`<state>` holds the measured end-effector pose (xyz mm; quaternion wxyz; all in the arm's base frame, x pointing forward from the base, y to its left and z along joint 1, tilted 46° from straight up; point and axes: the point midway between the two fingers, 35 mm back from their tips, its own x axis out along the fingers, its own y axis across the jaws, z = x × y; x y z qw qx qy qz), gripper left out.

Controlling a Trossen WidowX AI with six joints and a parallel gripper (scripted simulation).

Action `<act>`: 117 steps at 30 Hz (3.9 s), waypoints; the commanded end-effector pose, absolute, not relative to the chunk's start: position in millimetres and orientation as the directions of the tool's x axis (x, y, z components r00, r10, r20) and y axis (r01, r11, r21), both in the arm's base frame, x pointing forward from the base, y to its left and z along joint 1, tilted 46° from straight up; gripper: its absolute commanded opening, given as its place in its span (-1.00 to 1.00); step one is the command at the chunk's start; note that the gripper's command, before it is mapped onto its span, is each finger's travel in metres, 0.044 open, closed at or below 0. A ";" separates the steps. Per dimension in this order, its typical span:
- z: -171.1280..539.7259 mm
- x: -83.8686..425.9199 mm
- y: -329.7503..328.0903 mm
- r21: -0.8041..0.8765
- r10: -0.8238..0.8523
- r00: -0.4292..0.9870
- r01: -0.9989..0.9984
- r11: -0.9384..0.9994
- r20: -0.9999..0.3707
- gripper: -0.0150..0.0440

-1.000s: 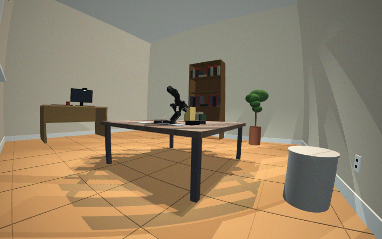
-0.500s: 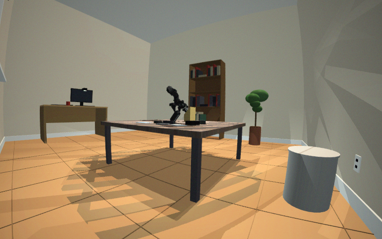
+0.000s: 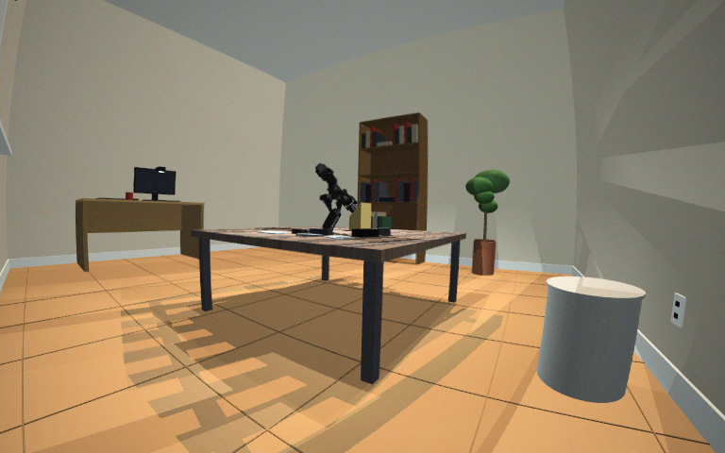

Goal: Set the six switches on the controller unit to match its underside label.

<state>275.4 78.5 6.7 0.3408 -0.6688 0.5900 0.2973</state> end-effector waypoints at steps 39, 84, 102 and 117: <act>37.9 272.5 53.4 -0.097 -0.526 0.120 -0.993 -0.072 -0.842 0.65; 61.8 271.7 32.9 -0.096 -0.555 0.120 -0.993 -0.072 -0.823 0.65; 68.1 271.5 26.4 -0.096 -0.578 0.120 -0.993 -0.073 -0.807 0.65; 73.1 271.5 20.6 -0.096 -0.597 0.120 -0.993 -0.073 -0.793 0.65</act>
